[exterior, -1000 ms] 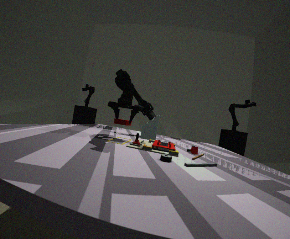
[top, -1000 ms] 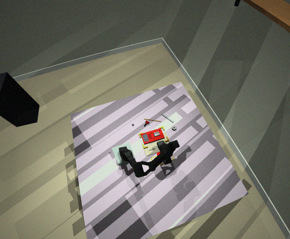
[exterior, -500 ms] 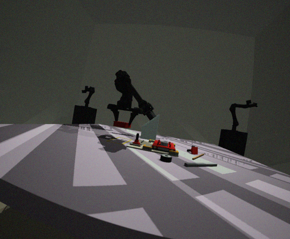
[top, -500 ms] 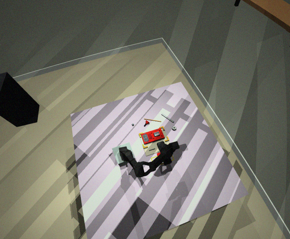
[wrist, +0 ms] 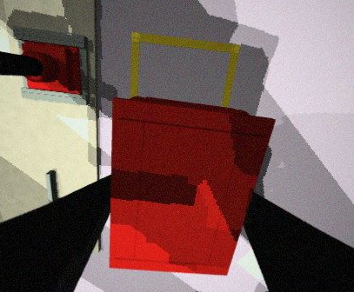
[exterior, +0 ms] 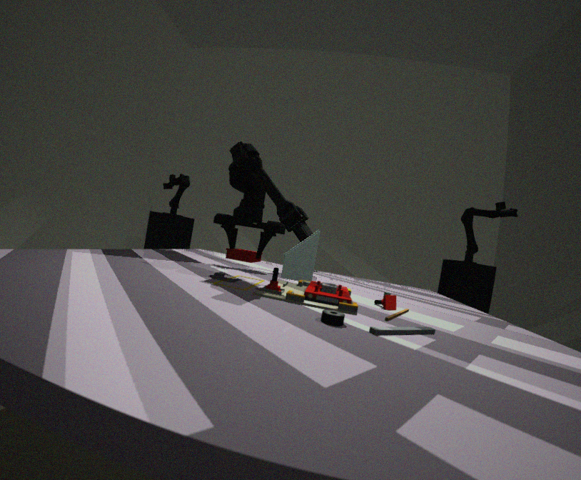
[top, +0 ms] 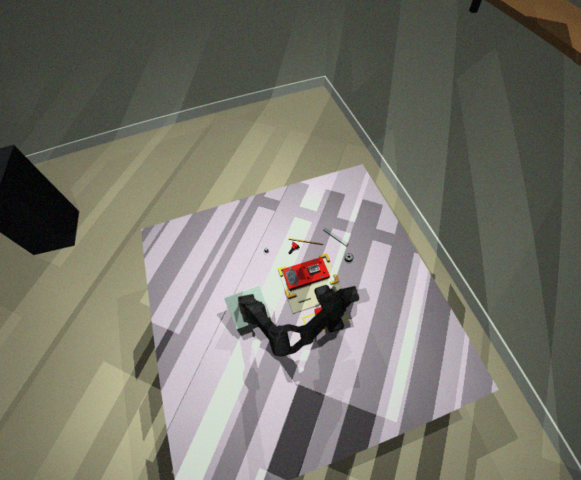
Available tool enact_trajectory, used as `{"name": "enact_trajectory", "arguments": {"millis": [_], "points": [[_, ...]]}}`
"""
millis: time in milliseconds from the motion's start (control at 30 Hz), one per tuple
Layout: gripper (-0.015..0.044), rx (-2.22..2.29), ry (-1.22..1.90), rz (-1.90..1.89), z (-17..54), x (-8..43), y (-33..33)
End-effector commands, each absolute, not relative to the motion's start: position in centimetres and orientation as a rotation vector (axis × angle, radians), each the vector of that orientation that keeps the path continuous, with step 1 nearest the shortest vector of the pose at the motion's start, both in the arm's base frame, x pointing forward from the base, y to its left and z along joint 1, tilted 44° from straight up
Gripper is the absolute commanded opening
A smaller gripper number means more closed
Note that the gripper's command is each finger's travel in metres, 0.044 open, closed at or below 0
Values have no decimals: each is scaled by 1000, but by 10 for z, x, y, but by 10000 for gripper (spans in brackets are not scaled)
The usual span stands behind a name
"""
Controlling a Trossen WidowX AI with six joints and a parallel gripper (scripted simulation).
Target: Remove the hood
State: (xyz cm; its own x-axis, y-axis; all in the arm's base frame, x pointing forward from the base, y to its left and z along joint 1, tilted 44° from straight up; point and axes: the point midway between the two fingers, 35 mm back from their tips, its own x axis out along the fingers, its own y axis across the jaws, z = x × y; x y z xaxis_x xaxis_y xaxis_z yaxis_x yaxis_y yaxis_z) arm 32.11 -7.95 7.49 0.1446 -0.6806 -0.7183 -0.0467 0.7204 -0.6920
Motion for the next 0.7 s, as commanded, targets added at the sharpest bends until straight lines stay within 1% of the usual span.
{"name": "enact_trajectory", "arguments": {"millis": [0, 667], "points": [[0, -667, 1379, -501, 69, 320, -82], [0, -668, 1378, -502, 56, 322, -95]]}}
